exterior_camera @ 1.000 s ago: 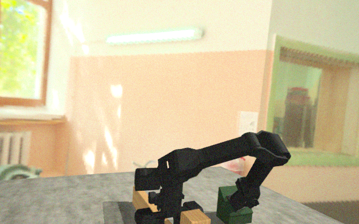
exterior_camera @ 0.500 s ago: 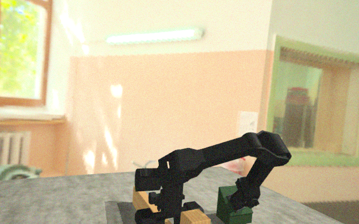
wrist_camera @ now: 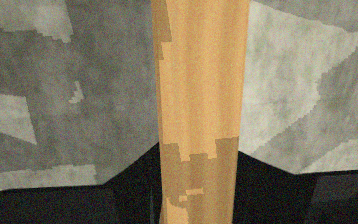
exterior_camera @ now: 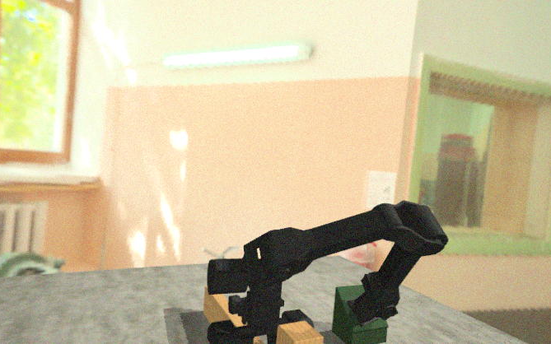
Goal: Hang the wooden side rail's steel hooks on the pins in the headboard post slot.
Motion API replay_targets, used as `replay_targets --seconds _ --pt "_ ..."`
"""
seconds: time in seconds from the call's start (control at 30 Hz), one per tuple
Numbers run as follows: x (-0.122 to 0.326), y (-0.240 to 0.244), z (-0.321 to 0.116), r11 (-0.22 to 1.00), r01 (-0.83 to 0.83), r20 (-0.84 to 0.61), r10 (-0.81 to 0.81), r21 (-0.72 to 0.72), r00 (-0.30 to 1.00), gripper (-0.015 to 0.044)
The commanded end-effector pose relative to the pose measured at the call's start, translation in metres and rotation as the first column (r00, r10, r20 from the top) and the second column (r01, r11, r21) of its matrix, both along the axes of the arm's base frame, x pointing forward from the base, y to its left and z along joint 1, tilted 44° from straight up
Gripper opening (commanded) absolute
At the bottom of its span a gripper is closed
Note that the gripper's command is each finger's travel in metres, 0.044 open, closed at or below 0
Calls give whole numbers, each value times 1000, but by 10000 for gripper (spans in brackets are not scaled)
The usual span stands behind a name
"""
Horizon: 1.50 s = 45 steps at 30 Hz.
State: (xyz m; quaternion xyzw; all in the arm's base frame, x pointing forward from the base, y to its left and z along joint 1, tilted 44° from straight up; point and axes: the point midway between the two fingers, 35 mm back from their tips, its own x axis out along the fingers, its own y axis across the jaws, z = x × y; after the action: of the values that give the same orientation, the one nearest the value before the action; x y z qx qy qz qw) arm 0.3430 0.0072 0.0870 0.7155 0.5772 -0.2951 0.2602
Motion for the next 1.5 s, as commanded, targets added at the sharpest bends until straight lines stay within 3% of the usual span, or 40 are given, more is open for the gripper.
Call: replay_targets --seconds 0.0,1.47 --pt "1 -2 4 1000 10 9 -10 -1 1000 0" --pt "3 3 -1 1000 10 9 -10 0 1000 0"
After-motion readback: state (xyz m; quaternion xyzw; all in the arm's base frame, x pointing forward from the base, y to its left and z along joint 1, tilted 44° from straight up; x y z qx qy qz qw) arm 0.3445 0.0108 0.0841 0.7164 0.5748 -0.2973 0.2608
